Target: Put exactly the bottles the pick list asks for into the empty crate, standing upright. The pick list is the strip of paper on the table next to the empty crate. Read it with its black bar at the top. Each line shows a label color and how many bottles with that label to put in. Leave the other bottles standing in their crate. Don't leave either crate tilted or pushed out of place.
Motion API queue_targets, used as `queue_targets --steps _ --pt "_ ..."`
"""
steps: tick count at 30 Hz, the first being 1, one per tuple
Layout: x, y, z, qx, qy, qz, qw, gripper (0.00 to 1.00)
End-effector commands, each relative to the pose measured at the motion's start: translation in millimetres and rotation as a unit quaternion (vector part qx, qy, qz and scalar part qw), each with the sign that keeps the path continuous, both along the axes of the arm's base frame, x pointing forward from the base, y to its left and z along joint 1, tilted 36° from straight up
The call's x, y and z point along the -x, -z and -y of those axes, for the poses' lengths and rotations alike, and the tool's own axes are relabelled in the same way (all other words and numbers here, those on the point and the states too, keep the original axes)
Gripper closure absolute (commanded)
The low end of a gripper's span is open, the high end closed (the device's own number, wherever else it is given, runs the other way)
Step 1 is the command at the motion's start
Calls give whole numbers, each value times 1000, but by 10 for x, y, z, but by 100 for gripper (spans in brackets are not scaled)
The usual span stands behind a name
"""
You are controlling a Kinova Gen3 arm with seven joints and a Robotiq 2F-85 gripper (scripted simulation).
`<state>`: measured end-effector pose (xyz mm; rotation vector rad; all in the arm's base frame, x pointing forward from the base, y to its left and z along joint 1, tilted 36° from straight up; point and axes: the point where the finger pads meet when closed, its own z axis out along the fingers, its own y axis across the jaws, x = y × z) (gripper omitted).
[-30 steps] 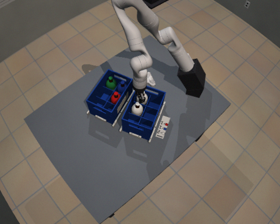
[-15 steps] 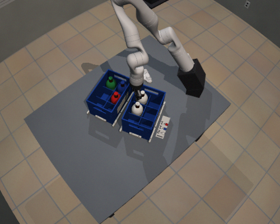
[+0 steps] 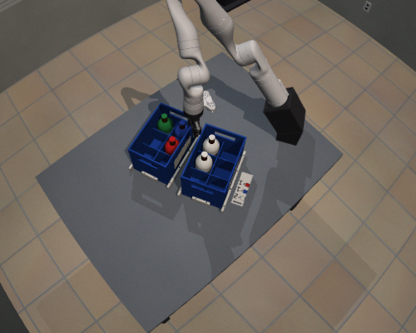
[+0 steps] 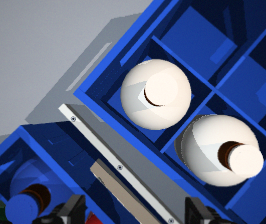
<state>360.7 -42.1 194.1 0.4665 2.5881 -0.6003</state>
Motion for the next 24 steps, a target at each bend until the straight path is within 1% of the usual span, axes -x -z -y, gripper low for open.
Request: queue_targets --steps 1,9,11,17,24 --pt "36 -95 171 -1 -1 0 1000 33" --pt "115 -270 522 -1 -1 0 1000 33" --pt "115 -270 522 -1 -1 0 1000 33" --pt "174 -399 783 -1 -1 0 1000 33" --pt "174 -399 783 -1 -1 0 1000 33"
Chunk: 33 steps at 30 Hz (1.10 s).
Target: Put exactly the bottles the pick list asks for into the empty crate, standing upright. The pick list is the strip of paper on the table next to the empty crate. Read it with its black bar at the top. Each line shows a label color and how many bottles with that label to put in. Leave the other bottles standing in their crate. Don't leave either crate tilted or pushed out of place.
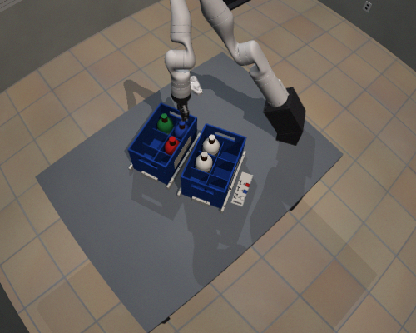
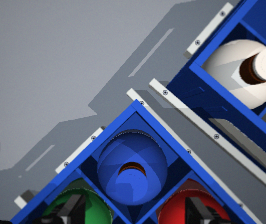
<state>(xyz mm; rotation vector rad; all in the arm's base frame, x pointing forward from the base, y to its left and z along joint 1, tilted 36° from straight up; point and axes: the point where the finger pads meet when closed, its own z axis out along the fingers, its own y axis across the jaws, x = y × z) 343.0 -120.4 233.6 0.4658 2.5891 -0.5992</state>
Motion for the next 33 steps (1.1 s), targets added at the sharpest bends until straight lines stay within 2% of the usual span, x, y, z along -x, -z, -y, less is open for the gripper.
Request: queue_targets --steps 1,33 --pt "-2 -4 0 0 0 0 1000 33" --pt "-120 276 166 0 0 0 1000 33"
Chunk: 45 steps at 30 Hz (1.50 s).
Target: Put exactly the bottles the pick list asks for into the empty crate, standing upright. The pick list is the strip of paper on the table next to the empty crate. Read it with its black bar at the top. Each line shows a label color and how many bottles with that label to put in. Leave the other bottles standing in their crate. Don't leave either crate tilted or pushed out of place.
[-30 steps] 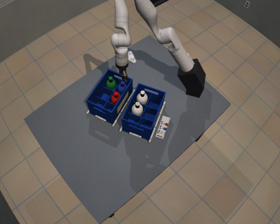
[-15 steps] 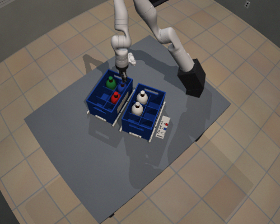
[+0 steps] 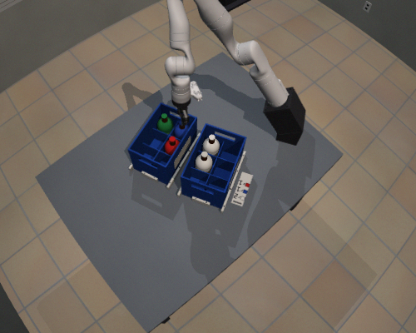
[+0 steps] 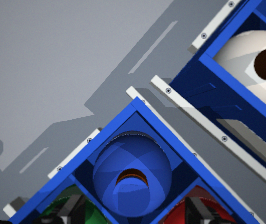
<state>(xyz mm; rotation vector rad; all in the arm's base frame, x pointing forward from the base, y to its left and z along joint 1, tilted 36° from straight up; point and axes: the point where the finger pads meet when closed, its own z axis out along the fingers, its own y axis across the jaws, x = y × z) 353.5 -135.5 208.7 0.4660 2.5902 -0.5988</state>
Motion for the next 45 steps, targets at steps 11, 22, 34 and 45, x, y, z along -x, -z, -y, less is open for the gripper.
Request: queue_targets --steps 11,22,34,45 --pt "-56 124 73 0 0 1 1000 33" --pt "-97 221 130 0 0 1 1000 33" --pt "-151 351 207 0 0 1 1000 33" --pt "-190 442 261 0 0 1 1000 33"
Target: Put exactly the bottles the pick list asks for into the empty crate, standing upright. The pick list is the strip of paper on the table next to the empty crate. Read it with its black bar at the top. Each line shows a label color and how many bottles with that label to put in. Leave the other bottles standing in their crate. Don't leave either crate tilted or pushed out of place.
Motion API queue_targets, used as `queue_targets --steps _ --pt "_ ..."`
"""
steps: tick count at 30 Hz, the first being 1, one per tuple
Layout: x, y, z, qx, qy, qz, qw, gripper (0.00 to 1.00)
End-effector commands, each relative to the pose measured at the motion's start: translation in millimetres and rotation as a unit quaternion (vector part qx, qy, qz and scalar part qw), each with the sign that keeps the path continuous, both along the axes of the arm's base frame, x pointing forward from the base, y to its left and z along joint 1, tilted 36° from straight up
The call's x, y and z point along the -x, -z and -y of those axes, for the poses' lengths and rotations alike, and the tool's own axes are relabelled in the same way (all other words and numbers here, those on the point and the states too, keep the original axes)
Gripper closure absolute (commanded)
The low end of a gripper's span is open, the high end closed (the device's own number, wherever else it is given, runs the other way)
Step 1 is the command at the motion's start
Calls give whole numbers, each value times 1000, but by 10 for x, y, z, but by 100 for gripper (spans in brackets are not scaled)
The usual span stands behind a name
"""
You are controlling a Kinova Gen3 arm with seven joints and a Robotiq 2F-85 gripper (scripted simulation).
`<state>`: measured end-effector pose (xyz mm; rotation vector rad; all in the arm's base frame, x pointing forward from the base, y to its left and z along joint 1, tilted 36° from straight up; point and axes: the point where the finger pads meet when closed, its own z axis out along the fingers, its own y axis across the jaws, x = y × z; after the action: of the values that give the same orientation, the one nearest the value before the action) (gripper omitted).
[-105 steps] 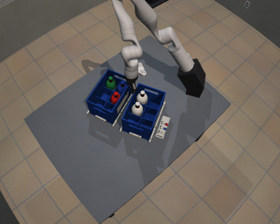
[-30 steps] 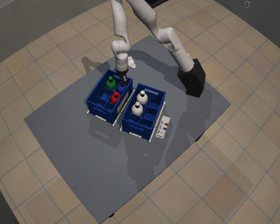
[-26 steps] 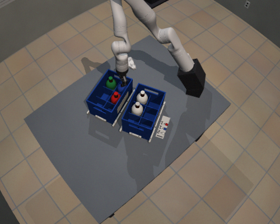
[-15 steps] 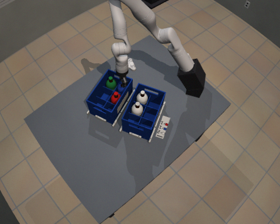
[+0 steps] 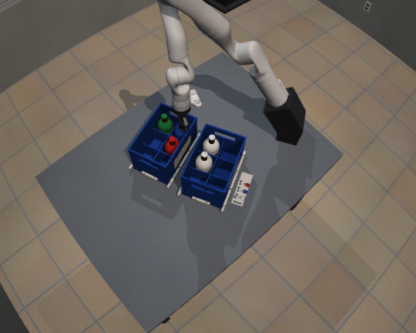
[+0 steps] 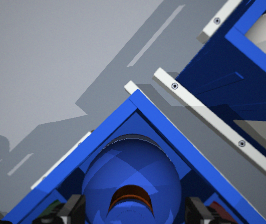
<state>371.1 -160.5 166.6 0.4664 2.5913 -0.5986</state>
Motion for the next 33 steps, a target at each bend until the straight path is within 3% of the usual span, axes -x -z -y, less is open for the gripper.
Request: queue_targets --steps 1,12,13,33 --pt "-13 21 12 0 0 1 1000 33" --pt "-12 21 12 0 0 1 1000 33" --pt "1 -9 -7 0 0 1 1000 52" --pt "1 -9 -7 0 -1 1 1000 53"
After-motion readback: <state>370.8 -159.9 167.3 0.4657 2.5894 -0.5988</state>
